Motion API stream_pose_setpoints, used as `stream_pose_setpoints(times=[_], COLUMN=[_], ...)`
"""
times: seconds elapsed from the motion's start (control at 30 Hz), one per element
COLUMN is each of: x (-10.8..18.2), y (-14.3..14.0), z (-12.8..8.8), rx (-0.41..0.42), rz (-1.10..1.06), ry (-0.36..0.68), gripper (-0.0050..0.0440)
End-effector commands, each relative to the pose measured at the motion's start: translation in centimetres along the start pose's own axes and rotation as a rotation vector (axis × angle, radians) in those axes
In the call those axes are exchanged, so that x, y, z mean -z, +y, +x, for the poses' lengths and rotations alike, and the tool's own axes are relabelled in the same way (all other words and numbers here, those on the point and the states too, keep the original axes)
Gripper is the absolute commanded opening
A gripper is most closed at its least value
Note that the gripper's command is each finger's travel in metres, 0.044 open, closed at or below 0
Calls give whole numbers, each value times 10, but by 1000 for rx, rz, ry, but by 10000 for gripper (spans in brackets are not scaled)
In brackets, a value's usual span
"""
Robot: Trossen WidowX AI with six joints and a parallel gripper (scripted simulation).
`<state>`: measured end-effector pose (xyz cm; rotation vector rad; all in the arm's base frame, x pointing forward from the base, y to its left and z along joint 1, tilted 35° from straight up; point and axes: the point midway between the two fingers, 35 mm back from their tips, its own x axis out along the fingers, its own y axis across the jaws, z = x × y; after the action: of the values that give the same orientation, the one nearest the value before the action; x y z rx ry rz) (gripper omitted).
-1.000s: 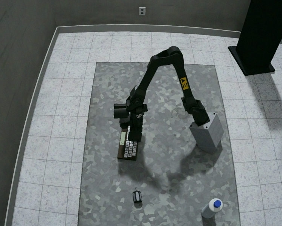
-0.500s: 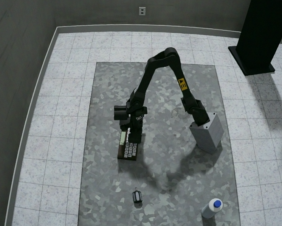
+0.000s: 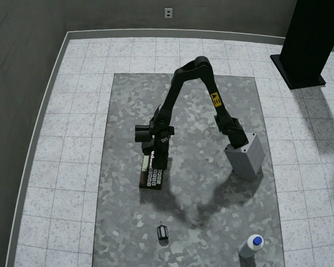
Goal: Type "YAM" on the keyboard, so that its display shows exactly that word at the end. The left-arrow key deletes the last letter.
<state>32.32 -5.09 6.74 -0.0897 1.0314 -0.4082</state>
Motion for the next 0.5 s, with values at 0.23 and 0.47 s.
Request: stream_pose_setpoints(times=[0.23,0.47], x=[1,1], y=[-1,-1], z=[3,3], rx=[0,1], rz=[-4,-4], ry=[4,4], gripper=[-50,-50])
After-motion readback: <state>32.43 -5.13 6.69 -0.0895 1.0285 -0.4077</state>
